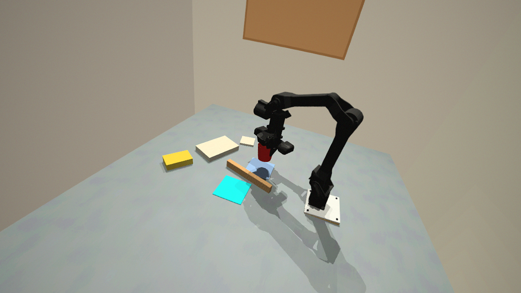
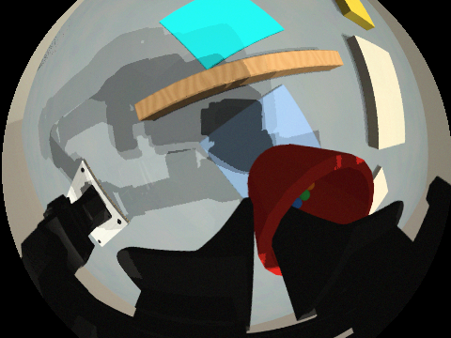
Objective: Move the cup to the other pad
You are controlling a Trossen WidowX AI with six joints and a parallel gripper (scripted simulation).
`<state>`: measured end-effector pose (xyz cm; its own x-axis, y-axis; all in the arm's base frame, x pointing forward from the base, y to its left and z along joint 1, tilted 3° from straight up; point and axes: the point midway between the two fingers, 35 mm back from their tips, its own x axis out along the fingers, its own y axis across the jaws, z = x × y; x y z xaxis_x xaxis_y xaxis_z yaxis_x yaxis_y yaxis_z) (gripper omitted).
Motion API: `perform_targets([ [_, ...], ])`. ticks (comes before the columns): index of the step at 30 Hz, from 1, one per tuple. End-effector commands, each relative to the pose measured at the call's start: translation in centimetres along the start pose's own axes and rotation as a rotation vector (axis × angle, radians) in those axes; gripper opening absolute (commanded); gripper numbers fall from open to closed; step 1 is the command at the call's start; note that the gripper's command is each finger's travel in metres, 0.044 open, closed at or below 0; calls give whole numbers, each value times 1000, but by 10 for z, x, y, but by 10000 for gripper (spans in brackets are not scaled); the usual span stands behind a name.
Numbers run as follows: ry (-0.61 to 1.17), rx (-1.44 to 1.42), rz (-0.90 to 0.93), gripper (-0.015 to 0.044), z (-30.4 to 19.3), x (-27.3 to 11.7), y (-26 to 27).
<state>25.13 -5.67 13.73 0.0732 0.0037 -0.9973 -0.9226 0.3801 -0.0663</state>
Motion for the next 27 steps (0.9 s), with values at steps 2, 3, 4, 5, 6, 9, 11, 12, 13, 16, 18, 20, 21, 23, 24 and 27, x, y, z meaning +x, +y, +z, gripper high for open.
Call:
perform_targets([
  [2, 0, 0, 0, 0, 0, 0, 0],
  [3, 0, 0, 0, 0, 0, 0, 0],
  [4, 0, 0, 0, 0, 0, 0, 0],
  [5, 0, 0, 0, 0, 0, 0, 0],
  [6, 0, 0, 0, 0, 0, 0, 0],
  [9, 0, 0, 0, 0, 0, 0, 0],
  [11, 0, 0, 0, 0, 0, 0, 0],
  [12, 0, 0, 0, 0, 1, 0, 0],
  [13, 0, 0, 0, 0, 2, 0, 0],
  [16, -1, -1, -1, 0, 6, 0, 1],
  [18, -2, -1, -2, 0, 10, 0, 2],
  [20, -3, -2, -2, 0, 13, 0, 2],
  [21, -3, -2, -2, 0, 15, 0, 3],
  [23, -4, -2, -3, 0, 19, 0, 3],
  [24, -4, -2, -3, 0, 21, -1, 4],
  [27, -5, -3, -3, 0, 26, -1, 5],
])
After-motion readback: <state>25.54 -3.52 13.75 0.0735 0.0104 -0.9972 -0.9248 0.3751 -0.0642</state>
